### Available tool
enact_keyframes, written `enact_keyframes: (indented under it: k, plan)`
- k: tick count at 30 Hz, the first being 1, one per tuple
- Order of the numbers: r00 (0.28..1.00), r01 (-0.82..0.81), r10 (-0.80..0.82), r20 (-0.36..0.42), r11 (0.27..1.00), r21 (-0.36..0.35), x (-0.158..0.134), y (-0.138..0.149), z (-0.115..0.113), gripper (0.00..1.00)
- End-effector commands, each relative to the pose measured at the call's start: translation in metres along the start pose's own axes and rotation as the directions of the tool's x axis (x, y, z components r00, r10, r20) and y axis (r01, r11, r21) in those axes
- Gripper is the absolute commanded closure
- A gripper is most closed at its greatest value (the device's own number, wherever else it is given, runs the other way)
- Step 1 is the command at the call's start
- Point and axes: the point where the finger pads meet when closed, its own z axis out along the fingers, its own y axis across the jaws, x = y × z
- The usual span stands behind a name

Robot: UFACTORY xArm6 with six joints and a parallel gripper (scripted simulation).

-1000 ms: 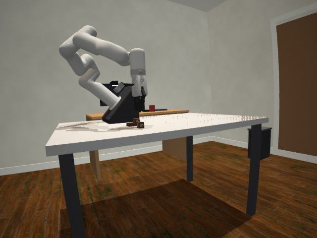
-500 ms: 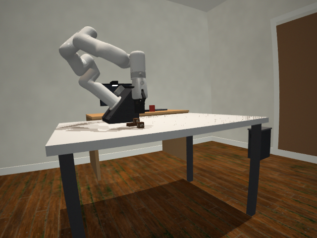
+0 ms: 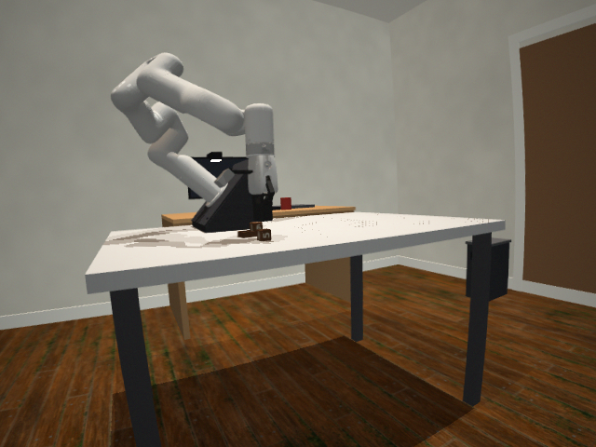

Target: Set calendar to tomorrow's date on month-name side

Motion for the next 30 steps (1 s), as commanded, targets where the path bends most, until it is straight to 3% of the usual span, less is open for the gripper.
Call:
enact_keyframes:
  k: [1,30]
  plan:
    - [1.0,-0.001,0.001,0.001,1.0,0.004,0.0,-0.002,0.004,0.53]
    - [1.0,-0.001,0.001,0.001,1.0,0.004,0.0,-0.002,0.016,0.53]
